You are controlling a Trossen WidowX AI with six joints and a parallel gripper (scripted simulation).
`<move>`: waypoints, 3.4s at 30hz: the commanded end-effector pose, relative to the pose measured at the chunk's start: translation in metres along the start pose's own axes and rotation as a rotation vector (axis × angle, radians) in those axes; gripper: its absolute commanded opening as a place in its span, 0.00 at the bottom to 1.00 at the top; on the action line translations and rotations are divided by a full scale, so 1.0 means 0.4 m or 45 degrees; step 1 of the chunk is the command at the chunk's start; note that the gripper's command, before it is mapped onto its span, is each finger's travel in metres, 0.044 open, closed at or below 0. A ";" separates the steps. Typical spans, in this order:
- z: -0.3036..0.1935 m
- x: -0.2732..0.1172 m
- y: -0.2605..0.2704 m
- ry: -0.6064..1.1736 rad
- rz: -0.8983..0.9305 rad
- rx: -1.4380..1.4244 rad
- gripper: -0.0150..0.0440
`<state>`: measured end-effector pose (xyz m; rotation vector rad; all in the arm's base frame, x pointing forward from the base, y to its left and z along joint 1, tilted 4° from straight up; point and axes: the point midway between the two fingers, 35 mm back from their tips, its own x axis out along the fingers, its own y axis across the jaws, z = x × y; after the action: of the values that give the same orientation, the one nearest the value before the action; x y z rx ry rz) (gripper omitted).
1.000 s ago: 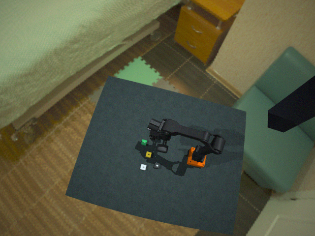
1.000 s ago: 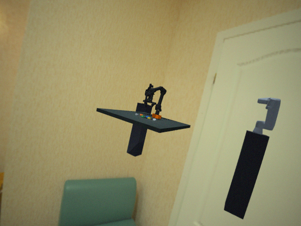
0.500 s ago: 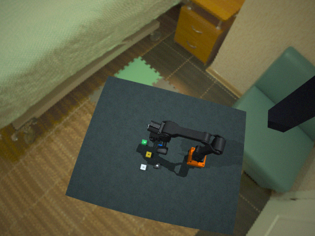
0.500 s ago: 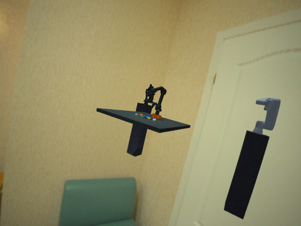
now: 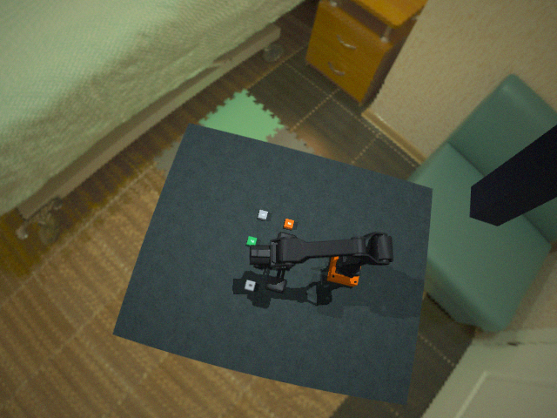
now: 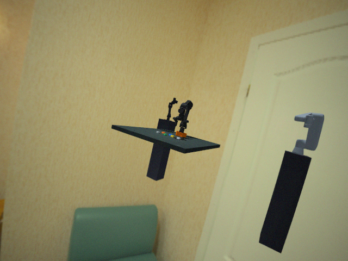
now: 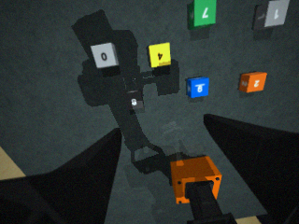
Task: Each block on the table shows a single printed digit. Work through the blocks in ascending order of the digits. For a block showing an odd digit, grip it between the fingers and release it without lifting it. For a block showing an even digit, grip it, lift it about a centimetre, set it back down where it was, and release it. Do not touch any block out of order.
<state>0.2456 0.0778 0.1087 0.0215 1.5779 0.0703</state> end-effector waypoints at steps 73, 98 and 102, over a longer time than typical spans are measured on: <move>0.181 -0.003 -0.051 -0.007 0.006 0.003 0.93; 0.279 -0.006 -0.243 -0.011 -0.004 0.003 0.93; 0.279 -0.006 -0.243 -0.011 -0.004 0.003 0.93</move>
<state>0.3598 -0.0149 0.1040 0.0263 1.5695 0.0657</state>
